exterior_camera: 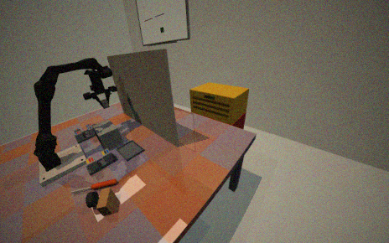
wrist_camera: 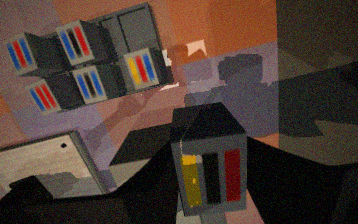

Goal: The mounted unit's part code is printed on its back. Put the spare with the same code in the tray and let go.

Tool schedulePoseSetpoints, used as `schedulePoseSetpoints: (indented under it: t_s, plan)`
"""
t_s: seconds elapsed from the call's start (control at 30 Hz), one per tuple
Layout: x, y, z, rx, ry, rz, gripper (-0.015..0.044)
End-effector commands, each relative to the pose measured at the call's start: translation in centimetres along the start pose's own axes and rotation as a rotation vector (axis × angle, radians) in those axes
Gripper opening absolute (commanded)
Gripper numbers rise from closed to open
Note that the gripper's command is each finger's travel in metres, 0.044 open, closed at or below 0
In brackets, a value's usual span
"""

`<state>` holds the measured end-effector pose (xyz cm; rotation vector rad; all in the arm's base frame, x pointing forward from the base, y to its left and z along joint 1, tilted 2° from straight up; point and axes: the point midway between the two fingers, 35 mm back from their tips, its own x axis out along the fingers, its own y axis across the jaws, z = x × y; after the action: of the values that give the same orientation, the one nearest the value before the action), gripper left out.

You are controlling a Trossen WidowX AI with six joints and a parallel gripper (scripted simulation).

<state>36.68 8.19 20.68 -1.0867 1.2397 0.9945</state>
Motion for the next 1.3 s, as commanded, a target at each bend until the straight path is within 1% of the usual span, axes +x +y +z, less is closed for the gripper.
schedulePoseSetpoints:
  t_s: [0.0,0.63,1.27]
  plan:
    - [0.2,-0.9,-2.4,-0.002,0.0,0.006,0.0]
    - [0.1,-3.1,-14.4,-0.046,0.017,0.008,0.0]
    - [-0.3,-1.4,-26.4,-0.09,0.033,0.013,0.0]
